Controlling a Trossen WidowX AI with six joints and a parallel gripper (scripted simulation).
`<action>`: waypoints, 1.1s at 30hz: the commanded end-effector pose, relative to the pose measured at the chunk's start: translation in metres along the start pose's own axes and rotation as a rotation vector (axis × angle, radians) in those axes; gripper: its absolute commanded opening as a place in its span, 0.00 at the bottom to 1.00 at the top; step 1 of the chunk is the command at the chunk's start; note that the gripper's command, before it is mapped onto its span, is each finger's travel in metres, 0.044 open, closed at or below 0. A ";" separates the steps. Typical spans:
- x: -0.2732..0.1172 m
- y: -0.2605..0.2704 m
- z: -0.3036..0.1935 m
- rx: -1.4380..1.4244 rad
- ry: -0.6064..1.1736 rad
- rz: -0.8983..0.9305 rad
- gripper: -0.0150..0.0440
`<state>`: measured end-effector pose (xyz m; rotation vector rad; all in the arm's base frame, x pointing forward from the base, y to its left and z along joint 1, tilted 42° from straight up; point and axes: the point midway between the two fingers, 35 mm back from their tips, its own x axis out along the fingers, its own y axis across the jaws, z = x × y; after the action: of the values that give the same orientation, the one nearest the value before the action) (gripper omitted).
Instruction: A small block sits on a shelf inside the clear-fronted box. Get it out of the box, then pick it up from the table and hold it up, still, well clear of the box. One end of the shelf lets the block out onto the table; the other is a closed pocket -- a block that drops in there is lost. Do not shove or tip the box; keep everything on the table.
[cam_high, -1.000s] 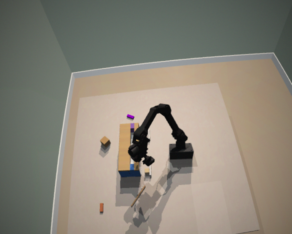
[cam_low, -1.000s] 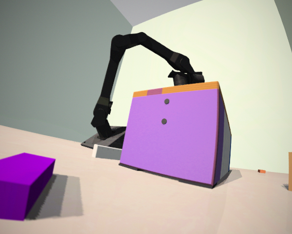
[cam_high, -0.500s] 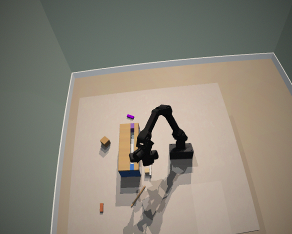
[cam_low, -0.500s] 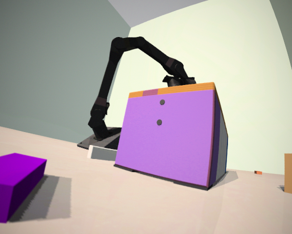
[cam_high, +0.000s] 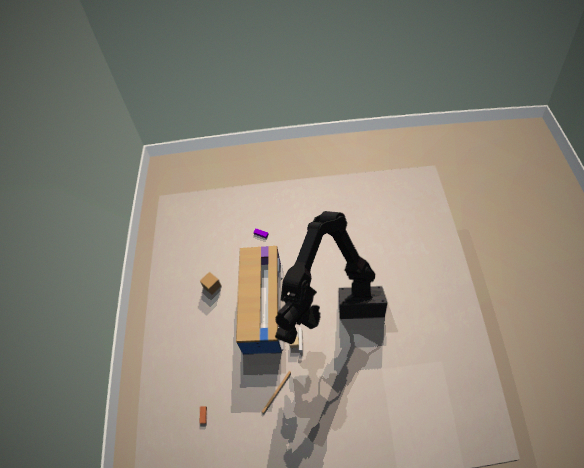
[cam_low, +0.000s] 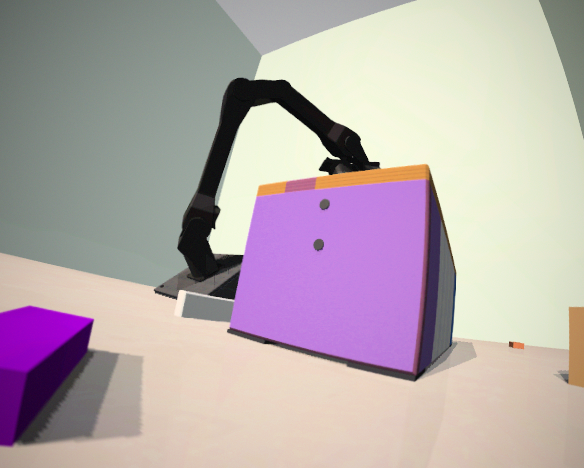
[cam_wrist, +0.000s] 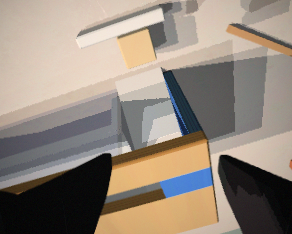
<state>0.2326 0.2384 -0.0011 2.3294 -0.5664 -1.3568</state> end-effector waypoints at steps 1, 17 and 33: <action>0.000 -0.001 0.006 -0.315 0.041 0.021 0.74; 0.085 0.012 0.038 -0.315 0.043 0.023 0.74; 0.103 0.014 0.044 -0.315 0.043 0.023 0.74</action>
<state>0.2379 0.1721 -0.0854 2.0919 -0.3341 -1.2821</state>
